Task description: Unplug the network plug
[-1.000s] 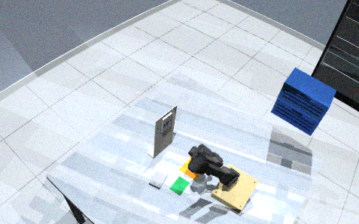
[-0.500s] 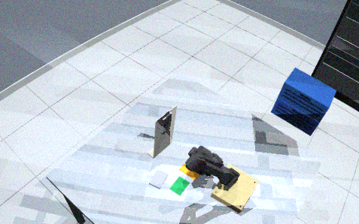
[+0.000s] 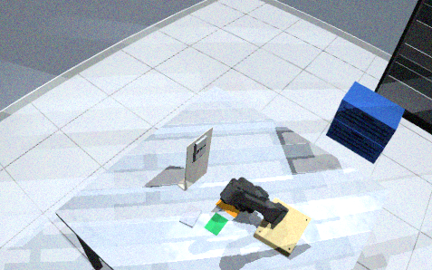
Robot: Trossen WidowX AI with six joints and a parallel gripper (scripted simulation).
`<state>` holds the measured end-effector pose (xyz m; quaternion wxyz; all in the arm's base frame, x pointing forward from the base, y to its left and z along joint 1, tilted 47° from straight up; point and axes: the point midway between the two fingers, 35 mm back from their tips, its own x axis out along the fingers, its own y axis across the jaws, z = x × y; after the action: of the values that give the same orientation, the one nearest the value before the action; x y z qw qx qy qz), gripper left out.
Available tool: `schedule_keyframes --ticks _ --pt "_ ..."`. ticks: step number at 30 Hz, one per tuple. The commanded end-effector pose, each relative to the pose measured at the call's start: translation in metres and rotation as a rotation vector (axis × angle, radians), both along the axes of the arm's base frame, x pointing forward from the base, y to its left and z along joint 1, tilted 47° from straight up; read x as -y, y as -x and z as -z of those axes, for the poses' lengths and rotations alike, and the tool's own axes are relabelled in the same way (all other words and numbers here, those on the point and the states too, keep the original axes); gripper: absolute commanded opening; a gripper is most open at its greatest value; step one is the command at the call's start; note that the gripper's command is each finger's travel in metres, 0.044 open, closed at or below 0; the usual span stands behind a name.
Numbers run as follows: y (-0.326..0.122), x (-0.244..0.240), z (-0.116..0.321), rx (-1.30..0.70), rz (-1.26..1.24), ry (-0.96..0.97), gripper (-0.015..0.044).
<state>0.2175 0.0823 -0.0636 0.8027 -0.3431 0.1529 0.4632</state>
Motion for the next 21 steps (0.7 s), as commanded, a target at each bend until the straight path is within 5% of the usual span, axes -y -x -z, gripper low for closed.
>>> schedule_keyframes --ticks 1,21 --pt "0.0023 -0.0013 0.0015 -0.009 0.005 -0.002 0.0" --pt "0.0054 -0.0081 0.0049 -0.007 0.007 -0.009 0.0"
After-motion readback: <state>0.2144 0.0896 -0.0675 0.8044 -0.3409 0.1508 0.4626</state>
